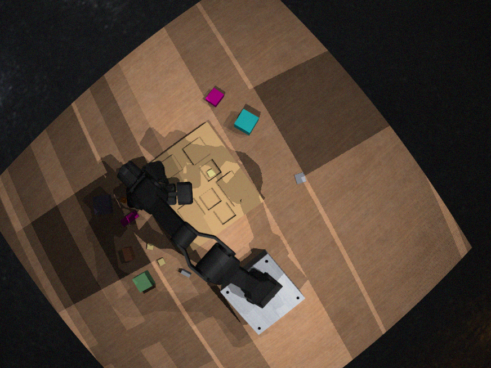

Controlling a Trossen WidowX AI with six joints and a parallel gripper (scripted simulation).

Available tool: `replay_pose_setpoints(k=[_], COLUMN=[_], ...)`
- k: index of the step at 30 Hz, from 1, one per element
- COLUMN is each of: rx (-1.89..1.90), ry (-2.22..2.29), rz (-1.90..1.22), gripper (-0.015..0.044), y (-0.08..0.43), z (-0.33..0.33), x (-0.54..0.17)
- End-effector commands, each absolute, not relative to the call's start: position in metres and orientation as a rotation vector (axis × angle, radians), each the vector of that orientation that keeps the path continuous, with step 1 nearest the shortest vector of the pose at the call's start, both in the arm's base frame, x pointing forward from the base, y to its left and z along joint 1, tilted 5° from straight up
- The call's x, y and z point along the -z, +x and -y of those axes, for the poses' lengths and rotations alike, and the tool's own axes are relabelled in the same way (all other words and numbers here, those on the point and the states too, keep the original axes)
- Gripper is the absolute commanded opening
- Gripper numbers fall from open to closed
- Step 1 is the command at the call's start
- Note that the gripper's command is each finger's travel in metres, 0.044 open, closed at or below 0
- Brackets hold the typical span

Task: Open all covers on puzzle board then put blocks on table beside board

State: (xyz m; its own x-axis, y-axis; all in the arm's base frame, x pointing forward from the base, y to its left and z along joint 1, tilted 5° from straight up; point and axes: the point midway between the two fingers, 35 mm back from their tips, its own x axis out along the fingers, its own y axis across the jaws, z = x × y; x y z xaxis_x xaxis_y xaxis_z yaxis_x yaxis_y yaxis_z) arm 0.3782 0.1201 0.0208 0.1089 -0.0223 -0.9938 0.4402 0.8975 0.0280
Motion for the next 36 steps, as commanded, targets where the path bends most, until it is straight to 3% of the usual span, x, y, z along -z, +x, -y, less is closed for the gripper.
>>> replay_pose_setpoints(k=[1,20,36], rx=[0.345,0.345,0.349], ry=[0.359,0.359,0.355], rz=[-1.425,-1.425,-1.428], gripper=[0.0080,0.0080,0.0080], y=[0.379,0.374,0.383], z=[-0.121,-0.121,-0.060], x=[-0.028,-0.074,-0.074])
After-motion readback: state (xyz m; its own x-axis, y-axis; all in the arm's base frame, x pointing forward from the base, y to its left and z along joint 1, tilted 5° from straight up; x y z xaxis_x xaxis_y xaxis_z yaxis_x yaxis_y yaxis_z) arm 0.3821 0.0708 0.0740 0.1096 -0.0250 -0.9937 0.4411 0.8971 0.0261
